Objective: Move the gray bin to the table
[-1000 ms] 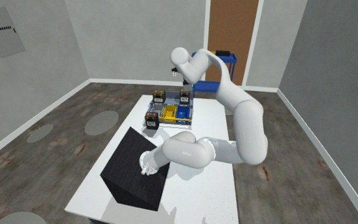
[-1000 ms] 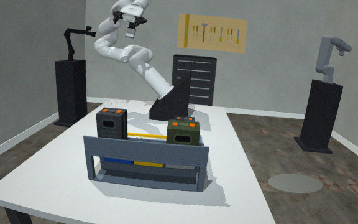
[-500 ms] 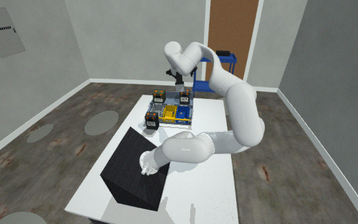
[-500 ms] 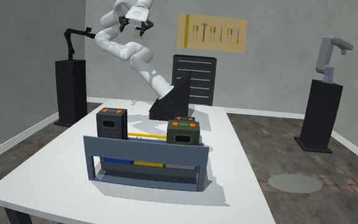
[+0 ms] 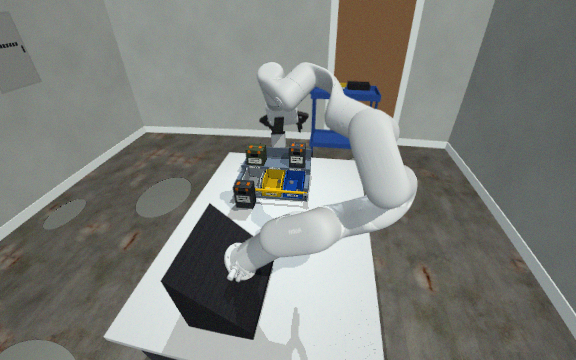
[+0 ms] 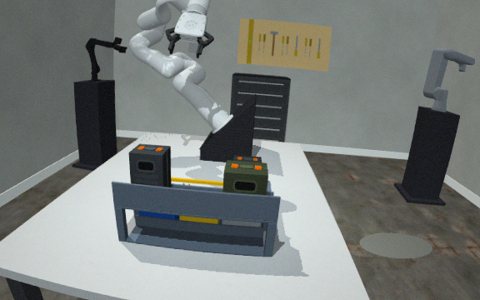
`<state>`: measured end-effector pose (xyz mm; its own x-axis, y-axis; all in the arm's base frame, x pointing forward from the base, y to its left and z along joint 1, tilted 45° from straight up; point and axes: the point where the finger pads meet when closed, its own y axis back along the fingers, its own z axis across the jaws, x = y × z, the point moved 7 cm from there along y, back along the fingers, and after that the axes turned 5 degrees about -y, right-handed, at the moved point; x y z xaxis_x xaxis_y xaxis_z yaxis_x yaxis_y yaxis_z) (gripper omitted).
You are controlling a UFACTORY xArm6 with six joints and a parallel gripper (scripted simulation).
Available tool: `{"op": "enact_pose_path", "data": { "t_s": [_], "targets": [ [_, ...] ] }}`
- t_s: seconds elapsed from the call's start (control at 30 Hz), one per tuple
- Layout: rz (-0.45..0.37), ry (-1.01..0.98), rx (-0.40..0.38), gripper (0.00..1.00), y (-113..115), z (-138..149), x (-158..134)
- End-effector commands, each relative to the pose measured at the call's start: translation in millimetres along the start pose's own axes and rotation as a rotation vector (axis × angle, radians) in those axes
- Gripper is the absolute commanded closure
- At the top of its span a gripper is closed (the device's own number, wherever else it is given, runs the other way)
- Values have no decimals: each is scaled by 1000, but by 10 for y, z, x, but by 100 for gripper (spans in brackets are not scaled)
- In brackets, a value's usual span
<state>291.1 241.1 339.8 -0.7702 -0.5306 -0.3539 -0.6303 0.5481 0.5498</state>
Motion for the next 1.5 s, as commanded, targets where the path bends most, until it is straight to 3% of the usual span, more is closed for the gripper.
{"op": "enact_pose_path", "data": {
  "t_s": [0.0, 0.23, 0.4, 0.8, 0.97, 1.37, 1.47],
  "targets": [
    [39, -12, -5, 0, -27, 34, -33],
    [39, -12, -5, 0, -27, 34, -33],
    [292, -56, -28, 0, -344, 373, -27],
    [292, -56, -28, 0, -344, 373, -27],
    [545, -99, -50, 0, -703, 706, -7],
    [545, -99, -50, 0, -703, 706, -7],
    [564, -102, -52, 0, -898, 939, 99]
  ]
}}
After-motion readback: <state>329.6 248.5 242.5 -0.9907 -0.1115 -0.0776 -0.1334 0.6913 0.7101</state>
